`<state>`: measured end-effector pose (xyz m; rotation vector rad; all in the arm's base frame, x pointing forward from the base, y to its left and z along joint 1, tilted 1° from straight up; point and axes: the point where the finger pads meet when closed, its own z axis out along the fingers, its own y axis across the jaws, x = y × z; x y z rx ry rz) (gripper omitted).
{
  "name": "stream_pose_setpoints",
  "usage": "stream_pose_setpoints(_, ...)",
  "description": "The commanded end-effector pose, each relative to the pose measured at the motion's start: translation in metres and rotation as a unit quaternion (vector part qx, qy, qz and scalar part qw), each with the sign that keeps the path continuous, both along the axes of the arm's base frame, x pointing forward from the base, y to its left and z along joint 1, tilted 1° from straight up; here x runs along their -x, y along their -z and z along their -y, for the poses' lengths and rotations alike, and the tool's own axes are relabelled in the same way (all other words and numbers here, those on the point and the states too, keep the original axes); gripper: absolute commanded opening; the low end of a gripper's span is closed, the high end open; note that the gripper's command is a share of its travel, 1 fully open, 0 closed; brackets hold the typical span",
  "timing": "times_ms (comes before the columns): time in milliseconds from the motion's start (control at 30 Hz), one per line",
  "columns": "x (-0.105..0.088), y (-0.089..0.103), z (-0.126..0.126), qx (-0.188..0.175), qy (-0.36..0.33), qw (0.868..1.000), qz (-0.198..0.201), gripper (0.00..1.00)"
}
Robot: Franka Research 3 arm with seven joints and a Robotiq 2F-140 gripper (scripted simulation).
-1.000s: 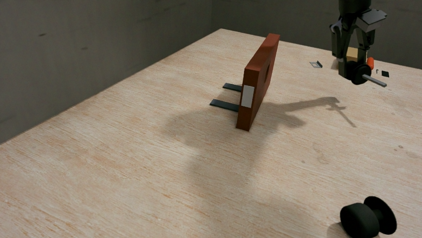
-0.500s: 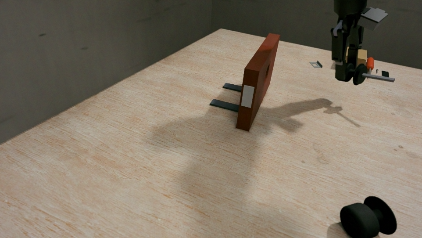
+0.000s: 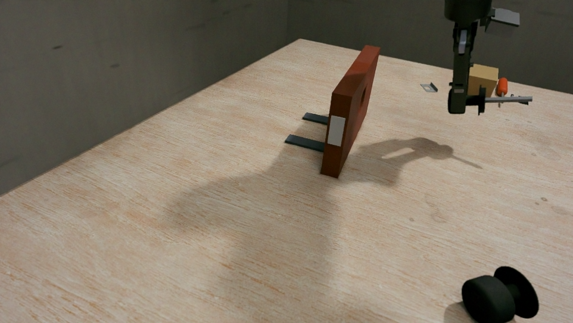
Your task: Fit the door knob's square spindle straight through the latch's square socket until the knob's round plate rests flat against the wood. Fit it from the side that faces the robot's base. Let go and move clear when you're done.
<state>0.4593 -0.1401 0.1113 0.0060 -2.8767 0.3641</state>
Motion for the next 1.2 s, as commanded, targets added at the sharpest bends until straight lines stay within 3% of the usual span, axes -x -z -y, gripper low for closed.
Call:
stream_pose_setpoints(0, -0.006, -0.001, -0.009, -0.036, -0.132, 0.99, -0.024, 0.42)
stream_pose_setpoints(367, -0.02, -0.003, -0.045, -0.052, -0.298, 0.952, -0.053, 0.42)
stream_pose_setpoints(433, -0.02, -0.003, -0.045, -0.052, -0.298, 0.952, -0.053, 0.42)
stream_pose_setpoints(467, -0.021, -0.003, -0.049, -0.056, -0.337, 0.938, -0.06, 0.42)
stream_pose_setpoints(700, -0.028, -0.004, -0.069, -0.062, -0.433, 0.895, -0.082, 0.42)
stream_pose_setpoints(933, -0.032, -0.005, -0.086, -0.066, -0.526, 0.841, -0.105, 0.42)
stream_pose_setpoints(1000, -0.032, -0.005, -0.086, -0.066, -0.526, 0.841, -0.105, 0.42)
stream_pose_setpoints(1033, -0.032, -0.005, -0.088, -0.069, -0.56, 0.818, -0.114, 0.42)
stream_pose_setpoints(1167, -0.034, -0.005, -0.095, -0.071, -0.604, 0.783, -0.127, 0.42)
